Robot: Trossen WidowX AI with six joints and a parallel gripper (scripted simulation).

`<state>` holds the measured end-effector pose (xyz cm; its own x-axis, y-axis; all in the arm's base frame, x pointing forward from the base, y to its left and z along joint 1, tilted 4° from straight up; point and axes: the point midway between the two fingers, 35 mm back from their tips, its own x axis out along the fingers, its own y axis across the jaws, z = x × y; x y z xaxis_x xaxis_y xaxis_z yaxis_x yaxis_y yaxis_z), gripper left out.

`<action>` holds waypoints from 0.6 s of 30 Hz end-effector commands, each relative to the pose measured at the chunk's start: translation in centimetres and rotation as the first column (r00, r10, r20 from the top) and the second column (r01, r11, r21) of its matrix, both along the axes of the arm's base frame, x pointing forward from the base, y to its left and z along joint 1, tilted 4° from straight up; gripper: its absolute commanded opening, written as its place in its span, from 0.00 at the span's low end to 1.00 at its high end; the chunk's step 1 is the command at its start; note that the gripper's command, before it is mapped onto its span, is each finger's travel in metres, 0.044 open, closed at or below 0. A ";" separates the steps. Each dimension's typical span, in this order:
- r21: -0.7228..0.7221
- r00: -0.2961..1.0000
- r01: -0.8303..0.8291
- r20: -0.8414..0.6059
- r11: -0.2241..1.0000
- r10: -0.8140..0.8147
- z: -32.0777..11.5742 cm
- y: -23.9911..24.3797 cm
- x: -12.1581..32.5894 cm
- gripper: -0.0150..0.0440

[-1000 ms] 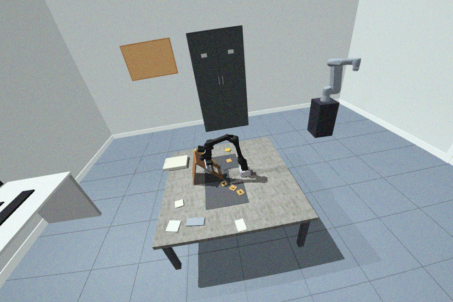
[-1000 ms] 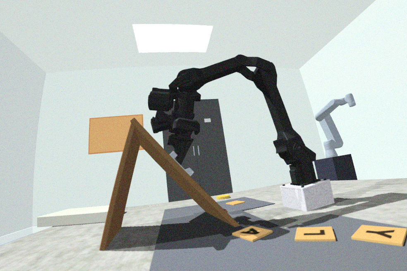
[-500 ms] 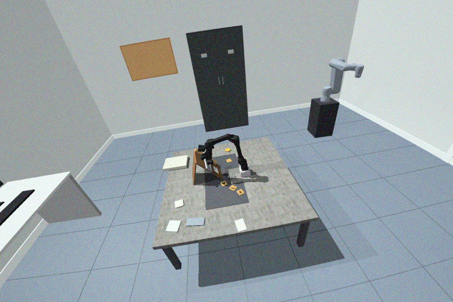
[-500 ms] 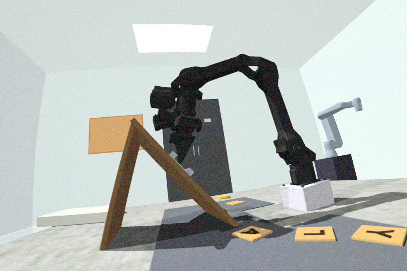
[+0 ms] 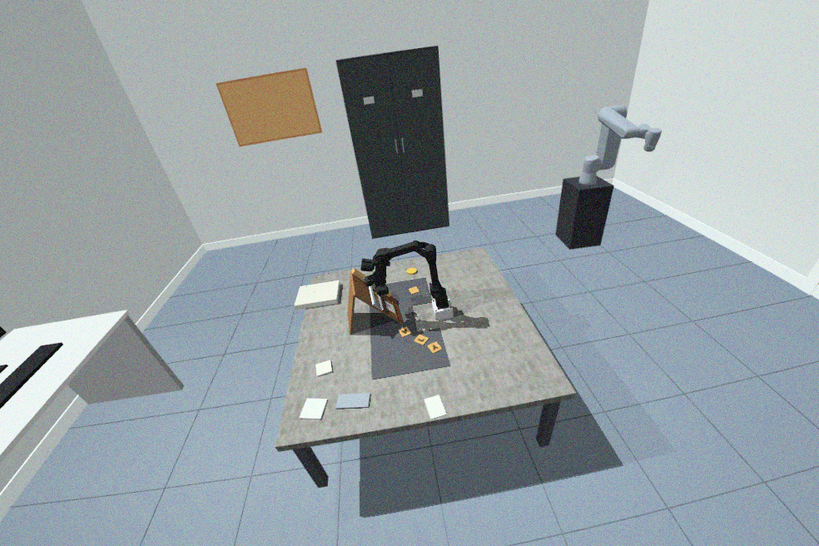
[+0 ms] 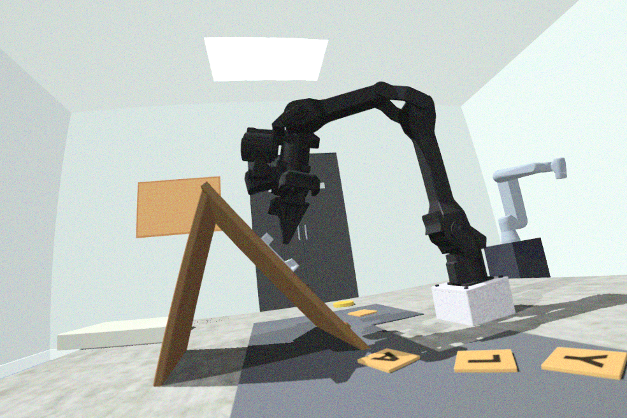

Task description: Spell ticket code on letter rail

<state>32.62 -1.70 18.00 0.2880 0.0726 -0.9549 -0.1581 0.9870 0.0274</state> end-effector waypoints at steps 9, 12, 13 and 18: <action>0.152 0.909 -0.001 0.413 0.988 -0.062 6.4 -5.9 -6.4 0.74; 0.124 0.833 -0.015 0.550 0.992 -0.057 8.1 -6.7 -8.7 0.88; 0.110 0.809 -0.017 0.586 0.994 -0.051 8.6 -6.8 -9.4 0.92; 0.097 0.789 -0.019 0.613 0.995 -0.045 8.9 -6.9 -9.9 1.00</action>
